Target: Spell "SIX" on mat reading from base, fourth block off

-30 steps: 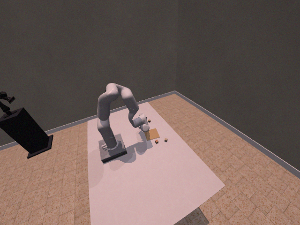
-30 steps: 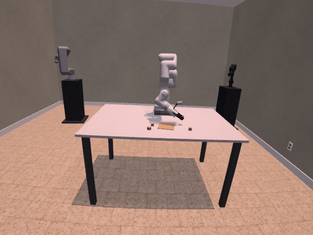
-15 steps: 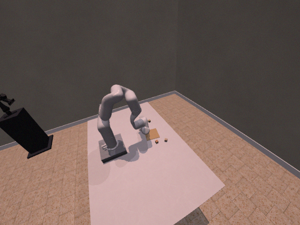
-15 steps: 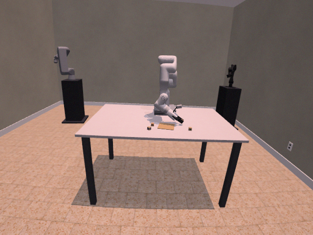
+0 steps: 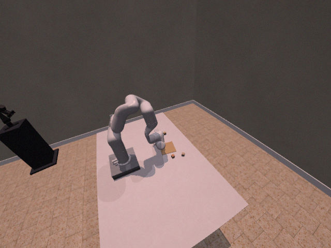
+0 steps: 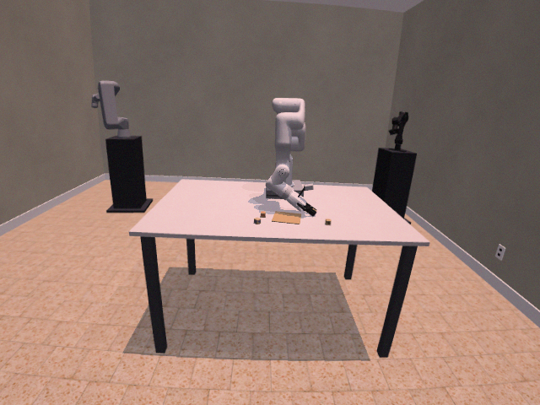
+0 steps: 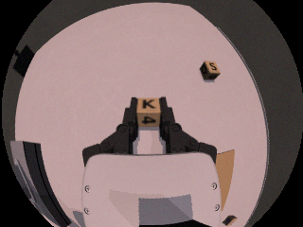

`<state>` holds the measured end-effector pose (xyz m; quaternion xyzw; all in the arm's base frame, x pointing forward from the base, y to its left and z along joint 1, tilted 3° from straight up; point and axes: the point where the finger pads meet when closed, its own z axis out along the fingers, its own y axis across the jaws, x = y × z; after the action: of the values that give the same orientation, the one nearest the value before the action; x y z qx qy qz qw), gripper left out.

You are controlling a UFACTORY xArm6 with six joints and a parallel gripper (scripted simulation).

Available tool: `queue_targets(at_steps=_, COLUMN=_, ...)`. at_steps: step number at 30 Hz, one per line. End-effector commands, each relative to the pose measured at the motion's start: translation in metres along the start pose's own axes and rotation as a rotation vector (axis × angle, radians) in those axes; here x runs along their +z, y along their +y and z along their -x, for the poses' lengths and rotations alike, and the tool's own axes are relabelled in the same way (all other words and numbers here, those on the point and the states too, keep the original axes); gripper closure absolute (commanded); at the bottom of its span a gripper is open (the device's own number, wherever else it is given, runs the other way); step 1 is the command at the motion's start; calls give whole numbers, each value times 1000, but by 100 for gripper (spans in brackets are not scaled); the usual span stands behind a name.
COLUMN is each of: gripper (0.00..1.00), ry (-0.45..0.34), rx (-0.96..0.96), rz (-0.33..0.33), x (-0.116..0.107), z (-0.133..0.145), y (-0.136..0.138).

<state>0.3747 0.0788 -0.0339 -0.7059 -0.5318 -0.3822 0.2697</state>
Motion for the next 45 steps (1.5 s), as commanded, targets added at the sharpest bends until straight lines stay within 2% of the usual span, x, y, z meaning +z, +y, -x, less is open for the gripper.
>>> queue_targets(at_steps=1, gripper=79, ry=0, rx=-2, rz=1, x=0, z=0, y=1)
queue_targets(at_steps=30, gripper=79, ry=0, rx=-2, rz=1, x=0, z=0, y=1)
queue_targets(at_steps=31, gripper=74, ry=0, rx=-2, rz=1, x=0, z=0, y=1)
queue_targets(at_steps=33, gripper=74, ry=0, rx=-2, rz=1, x=0, z=0, y=1)
queue_targets(at_steps=34, gripper=70, ry=0, rx=-2, rz=1, x=0, z=0, y=1)
queue_targets(at_steps=38, gripper=70, ry=0, rx=-2, rz=1, x=0, z=0, y=1)
queue_targets(at_steps=39, gripper=66, ry=0, rx=-2, rz=1, x=0, z=0, y=1)
queue_targets(at_steps=41, gripper=66, ry=0, rx=-2, rz=1, x=0, z=0, y=1)
queue_targets(at_steps=42, gripper=62, ry=0, rx=-2, rz=1, x=0, z=0, y=1)
queue_targets(at_steps=44, gripper=62, ry=0, rx=-2, rz=1, x=0, z=0, y=1)
queue_targets(at_steps=45, gripper=58, ry=0, rx=-2, rz=1, x=0, z=0, y=1)
